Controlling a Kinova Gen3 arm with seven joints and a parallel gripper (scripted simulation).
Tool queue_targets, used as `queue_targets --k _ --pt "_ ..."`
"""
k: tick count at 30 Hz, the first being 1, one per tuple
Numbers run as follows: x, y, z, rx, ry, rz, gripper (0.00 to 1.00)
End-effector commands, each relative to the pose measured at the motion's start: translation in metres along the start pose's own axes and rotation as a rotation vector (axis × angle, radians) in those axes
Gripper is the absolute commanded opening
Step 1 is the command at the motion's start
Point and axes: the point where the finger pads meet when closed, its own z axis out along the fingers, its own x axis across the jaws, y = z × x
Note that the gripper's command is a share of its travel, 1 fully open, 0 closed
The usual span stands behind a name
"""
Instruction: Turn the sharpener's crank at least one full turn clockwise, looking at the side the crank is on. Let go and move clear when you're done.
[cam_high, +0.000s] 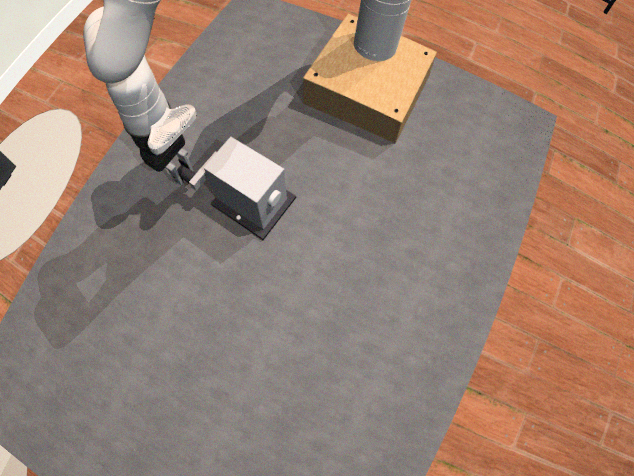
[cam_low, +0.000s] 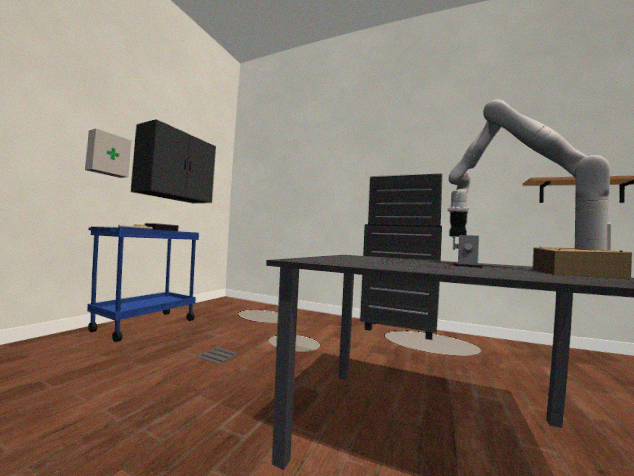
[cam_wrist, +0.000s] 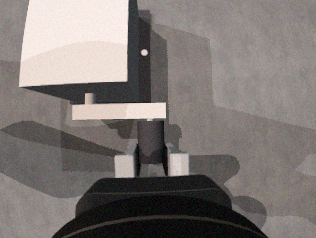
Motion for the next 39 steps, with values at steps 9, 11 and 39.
queue_targets --k 9,11,39 --pt "0.0012 -0.0006 0.0014 0.003 0.003 0.009 0.0" --pt "0.0012 -0.0006 0.0014 0.003 0.003 0.009 0.0" --pt "0.0013 0.0003 0.0075 0.0 0.006 0.009 0.0"
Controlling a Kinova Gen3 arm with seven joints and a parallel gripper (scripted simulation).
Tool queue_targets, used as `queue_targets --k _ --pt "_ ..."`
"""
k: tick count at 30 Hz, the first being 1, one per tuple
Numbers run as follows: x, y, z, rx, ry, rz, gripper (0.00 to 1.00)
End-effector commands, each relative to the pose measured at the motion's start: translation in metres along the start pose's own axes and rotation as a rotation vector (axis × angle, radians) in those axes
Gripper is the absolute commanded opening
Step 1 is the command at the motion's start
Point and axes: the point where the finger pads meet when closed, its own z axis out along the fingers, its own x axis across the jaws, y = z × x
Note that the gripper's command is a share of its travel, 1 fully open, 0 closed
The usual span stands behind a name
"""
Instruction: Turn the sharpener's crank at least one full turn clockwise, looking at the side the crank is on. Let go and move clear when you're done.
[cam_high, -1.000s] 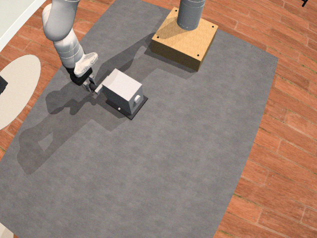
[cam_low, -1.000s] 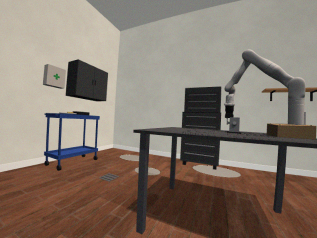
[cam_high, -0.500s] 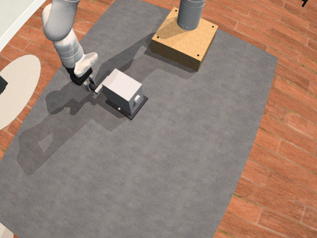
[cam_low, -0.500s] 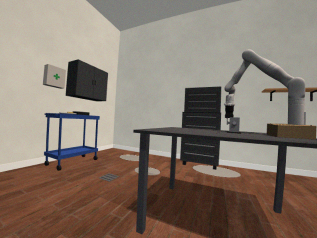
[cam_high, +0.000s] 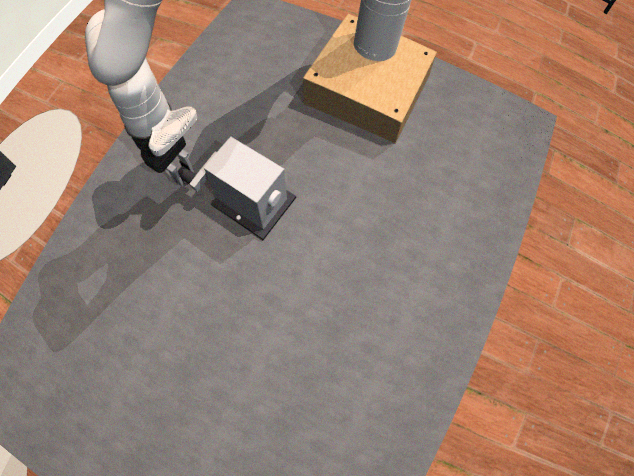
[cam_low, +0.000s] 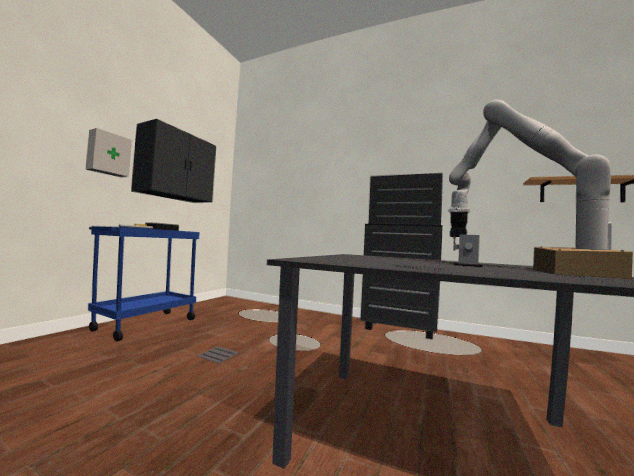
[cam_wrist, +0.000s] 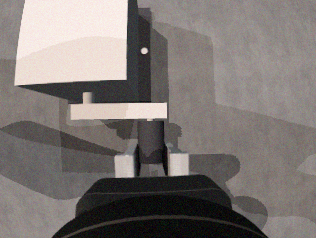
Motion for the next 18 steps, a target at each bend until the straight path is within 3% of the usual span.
queue_targets --k 1,18 --pt "0.002 0.0 0.004 0.001 0.007 0.01 0.0" --pt "-0.011 0.0 0.031 0.001 0.005 0.01 0.0"
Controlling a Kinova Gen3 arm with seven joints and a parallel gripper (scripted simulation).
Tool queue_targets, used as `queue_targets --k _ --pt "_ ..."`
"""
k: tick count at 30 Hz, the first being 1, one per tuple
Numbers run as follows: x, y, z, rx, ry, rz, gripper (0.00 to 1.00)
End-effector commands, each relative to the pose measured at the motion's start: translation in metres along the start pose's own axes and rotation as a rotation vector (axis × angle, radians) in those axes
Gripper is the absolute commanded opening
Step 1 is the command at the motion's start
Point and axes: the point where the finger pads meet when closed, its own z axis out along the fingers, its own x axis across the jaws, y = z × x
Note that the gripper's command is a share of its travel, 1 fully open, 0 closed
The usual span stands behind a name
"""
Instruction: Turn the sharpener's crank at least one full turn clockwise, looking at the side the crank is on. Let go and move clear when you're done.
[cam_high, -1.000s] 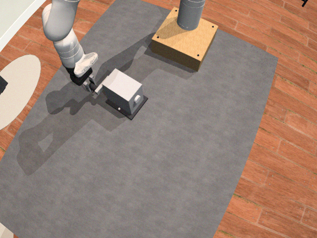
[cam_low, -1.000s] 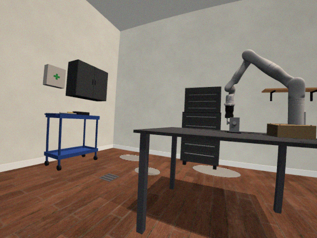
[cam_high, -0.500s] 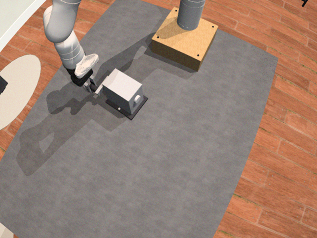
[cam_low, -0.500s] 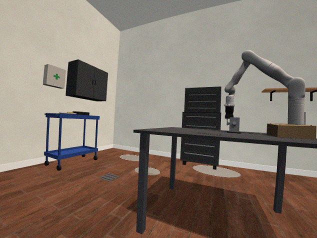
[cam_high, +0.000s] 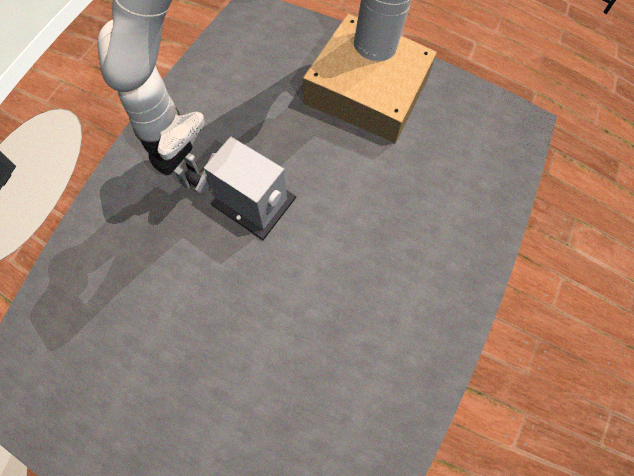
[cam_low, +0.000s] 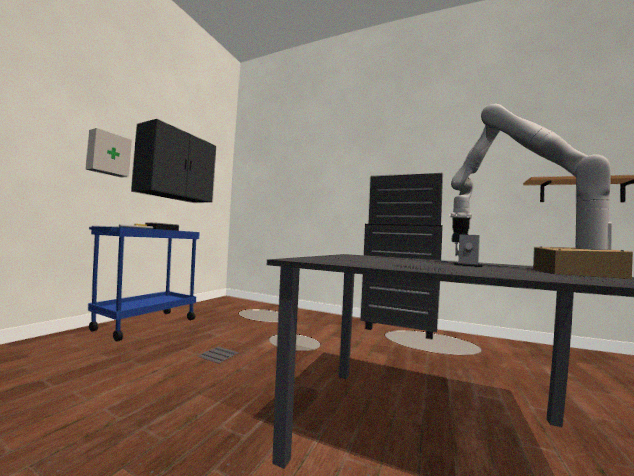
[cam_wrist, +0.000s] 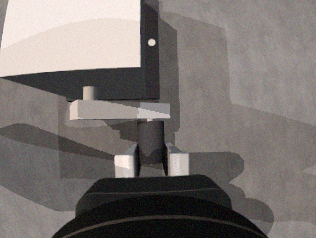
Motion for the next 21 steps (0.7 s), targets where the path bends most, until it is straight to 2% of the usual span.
queue_targets --k 1,11,21 --pt "-0.003 0.0 0.007 0.003 0.003 0.004 0.0" --pt "-0.022 0.0 0.019 0.002 0.003 0.005 0.0" --pt "-0.034 0.0 0.021 0.002 0.005 0.004 0.0"
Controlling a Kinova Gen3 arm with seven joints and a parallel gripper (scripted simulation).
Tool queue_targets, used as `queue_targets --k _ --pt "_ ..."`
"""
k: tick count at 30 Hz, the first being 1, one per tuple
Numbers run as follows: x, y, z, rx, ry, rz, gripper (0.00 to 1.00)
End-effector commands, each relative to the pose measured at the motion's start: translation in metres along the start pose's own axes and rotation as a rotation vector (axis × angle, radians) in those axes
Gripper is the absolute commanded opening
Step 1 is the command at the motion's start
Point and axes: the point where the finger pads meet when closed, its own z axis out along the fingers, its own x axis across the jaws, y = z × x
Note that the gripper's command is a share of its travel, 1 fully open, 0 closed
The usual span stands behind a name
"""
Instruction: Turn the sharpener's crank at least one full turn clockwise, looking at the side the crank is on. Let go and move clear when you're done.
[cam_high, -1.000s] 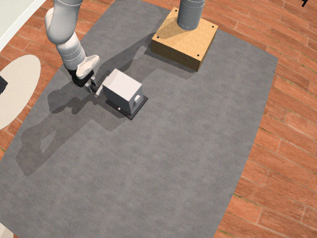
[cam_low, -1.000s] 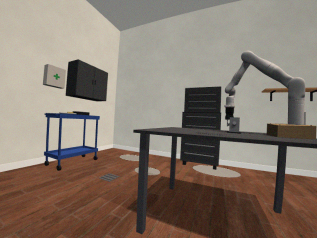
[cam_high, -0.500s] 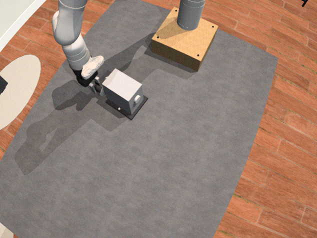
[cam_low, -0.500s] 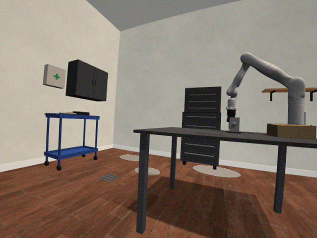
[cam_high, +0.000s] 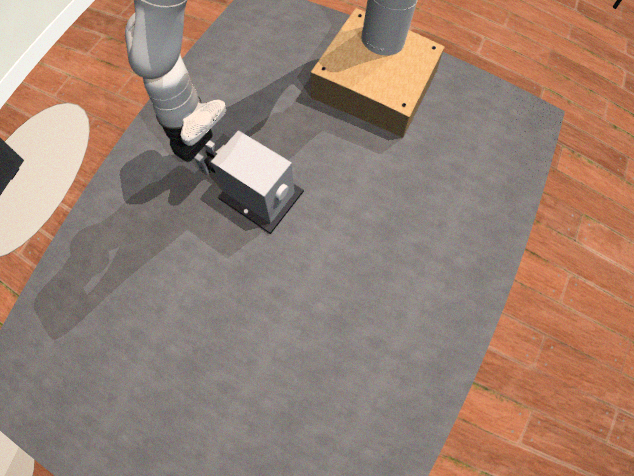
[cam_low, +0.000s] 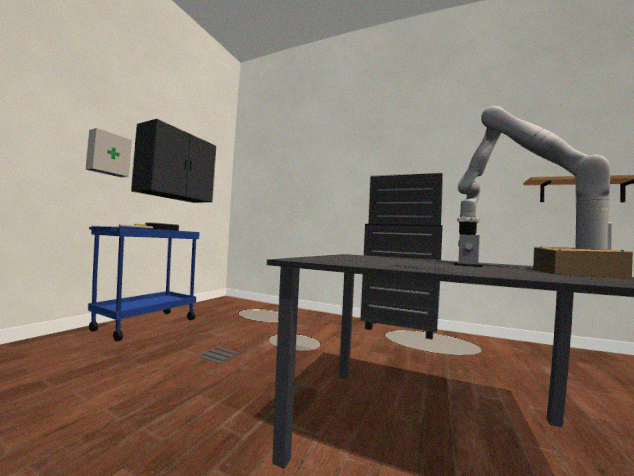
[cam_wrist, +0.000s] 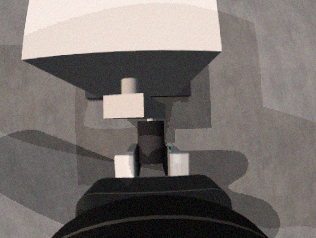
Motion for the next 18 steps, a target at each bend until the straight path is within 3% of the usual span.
queue_targets --k 1,18 --pt "-0.005 0.0008 0.0012 0.0 0.003 0.0 0.0" --pt "-0.0122 -0.001 0.0018 0.006 -0.004 0.0 0.0"
